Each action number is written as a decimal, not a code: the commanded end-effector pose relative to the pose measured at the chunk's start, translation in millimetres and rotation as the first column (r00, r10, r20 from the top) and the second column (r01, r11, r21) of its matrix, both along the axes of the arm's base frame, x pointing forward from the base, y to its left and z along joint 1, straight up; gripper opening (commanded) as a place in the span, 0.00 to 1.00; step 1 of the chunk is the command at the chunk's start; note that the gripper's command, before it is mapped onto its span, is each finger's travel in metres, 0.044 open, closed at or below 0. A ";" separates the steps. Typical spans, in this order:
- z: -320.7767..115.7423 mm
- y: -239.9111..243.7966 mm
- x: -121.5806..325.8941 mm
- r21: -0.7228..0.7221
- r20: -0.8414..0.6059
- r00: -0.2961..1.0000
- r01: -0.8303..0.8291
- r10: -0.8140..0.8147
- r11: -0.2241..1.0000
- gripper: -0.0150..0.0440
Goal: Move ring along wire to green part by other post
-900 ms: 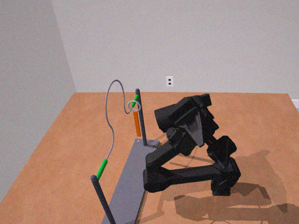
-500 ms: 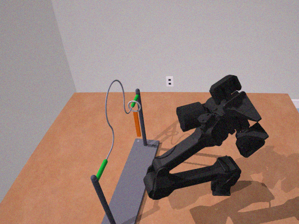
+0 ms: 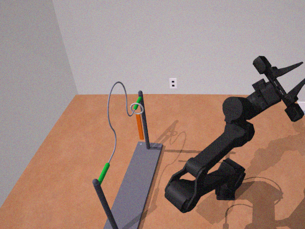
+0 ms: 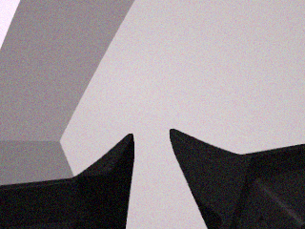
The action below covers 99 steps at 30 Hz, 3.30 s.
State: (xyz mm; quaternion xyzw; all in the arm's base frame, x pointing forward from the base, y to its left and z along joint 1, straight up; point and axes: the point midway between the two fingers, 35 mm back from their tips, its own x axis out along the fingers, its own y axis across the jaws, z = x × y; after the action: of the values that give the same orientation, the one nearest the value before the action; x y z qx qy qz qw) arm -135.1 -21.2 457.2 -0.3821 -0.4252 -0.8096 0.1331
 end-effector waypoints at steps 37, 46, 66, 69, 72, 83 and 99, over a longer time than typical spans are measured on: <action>-346.7 -136.6 327.7 0.787 0.574 -0.490 0.107 0.657 -0.608 0.53; -355.2 -116.8 333.0 0.764 0.598 -0.549 0.170 0.584 -0.623 0.53; -309.5 -121.7 384.5 0.788 0.547 -0.583 0.115 0.602 -0.605 0.53; -309.6 -121.0 382.6 0.788 0.547 -0.583 0.115 0.602 -0.605 0.53; -309.4 -121.4 383.9 0.788 0.547 -0.583 0.115 0.602 -0.605 0.53; -308.4 -124.7 398.1 0.789 0.546 -0.583 0.115 0.602 -0.604 0.53; -308.8 -127.8 421.7 0.789 0.545 -0.584 0.114 0.602 -0.604 0.53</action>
State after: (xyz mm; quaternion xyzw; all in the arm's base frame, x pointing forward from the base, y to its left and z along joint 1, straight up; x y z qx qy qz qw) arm 279.7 -146.9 148.8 -0.0076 0.0361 -0.0428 0.9984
